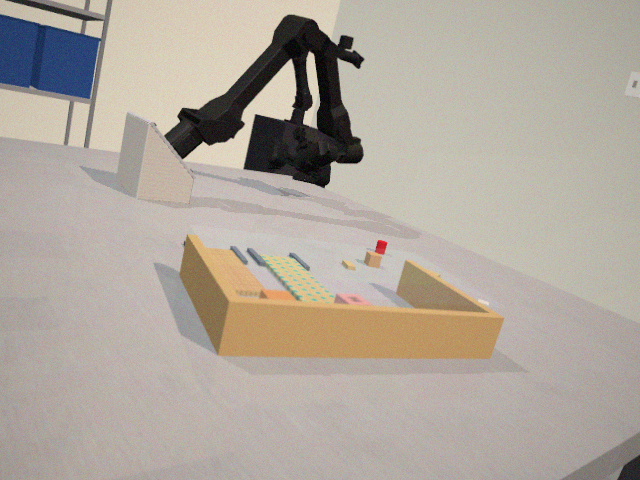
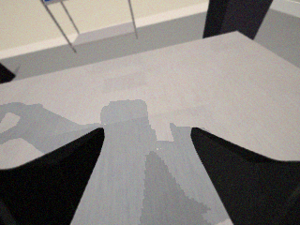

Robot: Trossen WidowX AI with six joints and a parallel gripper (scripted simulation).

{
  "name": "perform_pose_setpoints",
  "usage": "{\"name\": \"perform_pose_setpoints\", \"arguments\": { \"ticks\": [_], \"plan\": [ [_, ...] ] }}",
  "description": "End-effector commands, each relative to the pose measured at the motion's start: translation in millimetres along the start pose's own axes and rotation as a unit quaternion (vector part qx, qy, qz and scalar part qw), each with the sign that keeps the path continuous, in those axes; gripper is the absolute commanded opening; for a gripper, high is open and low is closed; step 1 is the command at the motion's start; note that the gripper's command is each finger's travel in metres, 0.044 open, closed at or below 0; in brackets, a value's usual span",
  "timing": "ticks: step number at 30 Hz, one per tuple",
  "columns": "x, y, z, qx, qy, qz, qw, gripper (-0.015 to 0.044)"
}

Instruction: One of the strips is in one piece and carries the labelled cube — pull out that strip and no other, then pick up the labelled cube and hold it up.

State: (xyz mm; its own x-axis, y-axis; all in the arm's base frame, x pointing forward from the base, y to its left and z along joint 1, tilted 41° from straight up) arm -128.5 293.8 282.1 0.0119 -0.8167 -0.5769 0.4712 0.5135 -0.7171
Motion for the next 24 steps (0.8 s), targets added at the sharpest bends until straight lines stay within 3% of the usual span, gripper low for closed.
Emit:
{"name": "perform_pose_setpoints", "arguments": {
  "ticks": [1, 13, 24],
  "plan": [
    [-15.5, 24.3, 32.7, 0.048, 0.071, -0.055, 0.995, 0.0400],
    [-29.9, 83.2, 144.2, 0.163, 0.278, -0.180, 0.929, 0.0400],
    [35.5, 145.0, 260.6, 0.214, 0.441, -0.352, 0.798, 0.0400]
  ]
}}
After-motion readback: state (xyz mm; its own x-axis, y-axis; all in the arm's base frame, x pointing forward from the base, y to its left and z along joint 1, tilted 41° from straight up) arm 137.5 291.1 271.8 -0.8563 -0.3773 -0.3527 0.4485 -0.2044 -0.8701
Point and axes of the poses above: the point midway between the two fingers, 35 mm back from their tips, its own z axis back along the fingers, its own x axis across the jaws, y = z × x, the point moved 7 cm from there along z, back along the fingers, and after that the axes turned 6 degrees about z, right-handed, at the moved point
